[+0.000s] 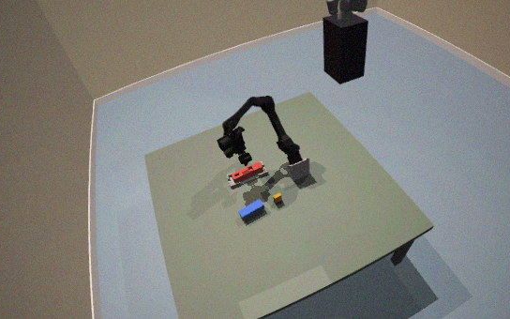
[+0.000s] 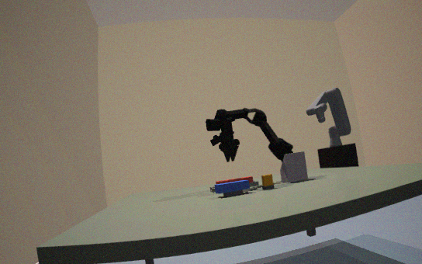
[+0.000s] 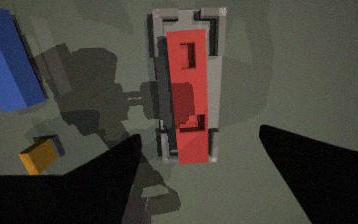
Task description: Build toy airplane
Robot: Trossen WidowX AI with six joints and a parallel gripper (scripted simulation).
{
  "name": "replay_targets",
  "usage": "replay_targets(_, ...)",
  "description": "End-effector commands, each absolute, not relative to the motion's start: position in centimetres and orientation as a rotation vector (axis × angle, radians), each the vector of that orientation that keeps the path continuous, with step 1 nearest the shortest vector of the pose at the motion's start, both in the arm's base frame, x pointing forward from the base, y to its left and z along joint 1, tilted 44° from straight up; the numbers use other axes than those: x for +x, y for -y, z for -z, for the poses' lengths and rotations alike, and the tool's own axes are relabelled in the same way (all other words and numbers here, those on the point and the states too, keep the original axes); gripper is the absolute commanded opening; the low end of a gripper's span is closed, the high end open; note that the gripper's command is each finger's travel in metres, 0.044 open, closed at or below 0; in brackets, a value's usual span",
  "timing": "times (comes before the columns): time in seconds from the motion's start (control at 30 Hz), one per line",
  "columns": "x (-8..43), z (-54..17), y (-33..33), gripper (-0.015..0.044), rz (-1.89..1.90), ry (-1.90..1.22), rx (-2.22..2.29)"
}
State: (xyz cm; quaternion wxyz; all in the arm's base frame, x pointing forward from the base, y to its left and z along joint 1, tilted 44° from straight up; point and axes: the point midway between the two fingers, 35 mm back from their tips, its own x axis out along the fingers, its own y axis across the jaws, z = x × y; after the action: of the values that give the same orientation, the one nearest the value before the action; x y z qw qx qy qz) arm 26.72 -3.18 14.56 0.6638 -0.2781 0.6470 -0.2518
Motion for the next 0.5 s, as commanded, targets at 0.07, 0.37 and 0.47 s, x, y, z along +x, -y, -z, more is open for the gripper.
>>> replay_targets(0.07,26.8,-14.6,3.1,0.044,0.512,-1.513,-0.695)
replay_targets(0.37,28.7,-12.8,0.9,0.044,0.493,-1.518,-0.691)
replay_targets(0.47,30.5,-10.2,-2.1,0.044,0.485,-1.52,-0.675)
